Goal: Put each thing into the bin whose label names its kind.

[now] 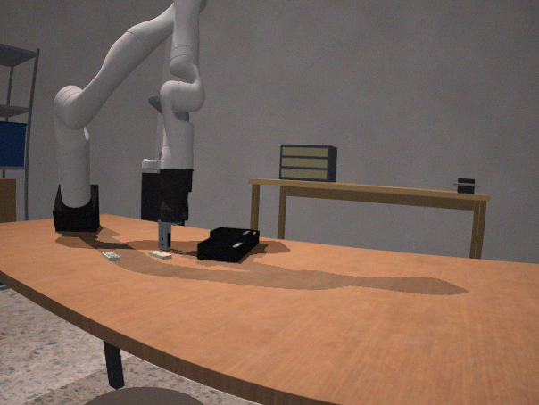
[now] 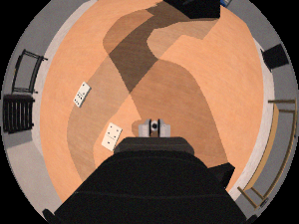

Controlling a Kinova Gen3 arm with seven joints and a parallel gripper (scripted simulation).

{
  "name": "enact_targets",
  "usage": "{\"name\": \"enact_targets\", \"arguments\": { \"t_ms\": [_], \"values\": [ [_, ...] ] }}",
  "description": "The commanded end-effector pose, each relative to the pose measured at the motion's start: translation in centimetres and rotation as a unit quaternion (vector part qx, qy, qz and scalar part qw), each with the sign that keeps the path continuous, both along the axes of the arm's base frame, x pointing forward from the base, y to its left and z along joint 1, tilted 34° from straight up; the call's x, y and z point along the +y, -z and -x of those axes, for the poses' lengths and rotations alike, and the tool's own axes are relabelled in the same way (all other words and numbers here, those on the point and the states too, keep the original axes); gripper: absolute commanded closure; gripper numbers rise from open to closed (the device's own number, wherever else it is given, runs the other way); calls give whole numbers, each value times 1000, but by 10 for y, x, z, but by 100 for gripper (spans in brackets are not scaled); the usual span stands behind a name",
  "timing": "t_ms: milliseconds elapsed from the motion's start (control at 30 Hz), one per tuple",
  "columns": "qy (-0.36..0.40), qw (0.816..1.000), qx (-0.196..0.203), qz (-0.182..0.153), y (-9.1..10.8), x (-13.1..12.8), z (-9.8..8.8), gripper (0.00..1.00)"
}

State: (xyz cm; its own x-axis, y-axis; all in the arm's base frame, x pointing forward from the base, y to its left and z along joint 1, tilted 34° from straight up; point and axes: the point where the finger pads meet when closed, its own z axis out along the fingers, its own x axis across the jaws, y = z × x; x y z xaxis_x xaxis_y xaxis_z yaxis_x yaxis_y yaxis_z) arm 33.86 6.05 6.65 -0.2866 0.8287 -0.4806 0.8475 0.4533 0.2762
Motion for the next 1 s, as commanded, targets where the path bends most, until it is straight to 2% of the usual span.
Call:
{"name": "enact_targets", "arguments": {
  "t_ms": [0, 233, 900, 967],
  "values": [
    [0, 1000, -2, -1, 0, 0, -1, 66],
    [0, 1000, -2, -1, 0, 0, -1, 66],
    [1, 1000, -2, 0, -51, 21, 26, 66],
    [1, 1000, -2, 0, -51, 21, 26, 66]
  ]
}}
